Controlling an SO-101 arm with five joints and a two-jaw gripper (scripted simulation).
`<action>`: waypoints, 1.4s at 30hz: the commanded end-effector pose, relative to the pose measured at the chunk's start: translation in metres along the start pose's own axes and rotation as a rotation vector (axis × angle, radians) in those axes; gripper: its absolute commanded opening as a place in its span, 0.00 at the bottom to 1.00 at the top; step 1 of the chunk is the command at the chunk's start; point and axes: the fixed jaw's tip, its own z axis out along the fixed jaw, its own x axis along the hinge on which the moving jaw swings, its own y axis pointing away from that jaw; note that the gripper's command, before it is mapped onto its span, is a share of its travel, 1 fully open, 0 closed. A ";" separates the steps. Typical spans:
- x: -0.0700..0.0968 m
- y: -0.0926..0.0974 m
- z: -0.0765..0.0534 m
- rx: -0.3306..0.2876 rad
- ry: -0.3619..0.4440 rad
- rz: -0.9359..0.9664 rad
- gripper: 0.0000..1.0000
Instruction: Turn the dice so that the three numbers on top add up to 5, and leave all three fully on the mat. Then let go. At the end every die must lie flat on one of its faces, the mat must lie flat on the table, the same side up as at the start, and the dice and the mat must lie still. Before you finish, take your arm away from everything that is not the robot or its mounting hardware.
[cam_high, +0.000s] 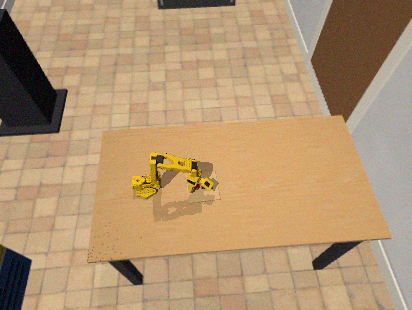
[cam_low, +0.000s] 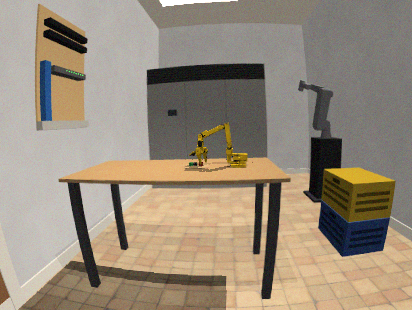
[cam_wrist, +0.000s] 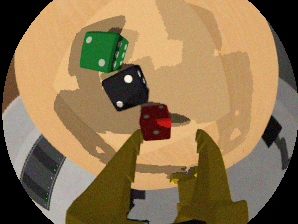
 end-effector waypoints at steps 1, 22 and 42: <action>-0.010 0.003 -0.024 -0.031 -0.057 -0.002 0.29; -0.005 0.001 -0.058 -0.031 -0.057 -0.002 0.29; -0.005 0.000 -0.060 -0.032 -0.061 -0.012 0.29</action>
